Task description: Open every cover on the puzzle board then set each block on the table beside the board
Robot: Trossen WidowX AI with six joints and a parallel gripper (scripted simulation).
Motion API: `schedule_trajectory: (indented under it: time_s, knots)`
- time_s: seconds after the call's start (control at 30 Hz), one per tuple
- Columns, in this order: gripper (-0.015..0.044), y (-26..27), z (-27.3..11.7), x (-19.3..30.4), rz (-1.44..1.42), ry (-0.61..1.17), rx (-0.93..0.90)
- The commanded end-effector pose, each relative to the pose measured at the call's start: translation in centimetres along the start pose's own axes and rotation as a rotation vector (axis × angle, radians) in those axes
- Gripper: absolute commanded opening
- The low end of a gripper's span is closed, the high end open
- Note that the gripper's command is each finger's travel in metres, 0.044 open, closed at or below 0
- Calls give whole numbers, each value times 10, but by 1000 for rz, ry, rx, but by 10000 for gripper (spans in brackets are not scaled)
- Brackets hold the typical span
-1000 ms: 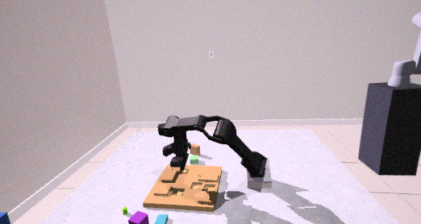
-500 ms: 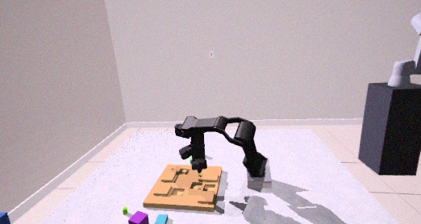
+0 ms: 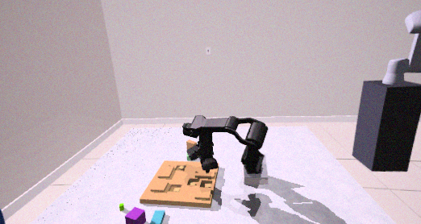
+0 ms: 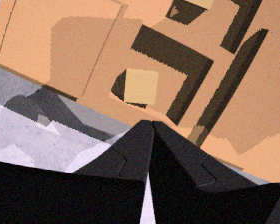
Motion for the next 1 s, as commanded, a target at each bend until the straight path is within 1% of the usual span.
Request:
schedule_trajectory:
  time_s: [0.0,0.33,0.97]
  knots:
    - [0,2,8,2,-5,4,2]
    - [0,3,49,2,-5,3,0]
    - [0,3,62,3,-6,3,0]
Point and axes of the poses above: the point midway between the two fingers, 35 mm back from their tips, its own z axis out along the fingers, its own y axis across the jaws, x = y × z, the point moved 5 cm from there along -z, back along the fingers, and after that the axes turned 14 degrees about -z, right-handed, at the moved point
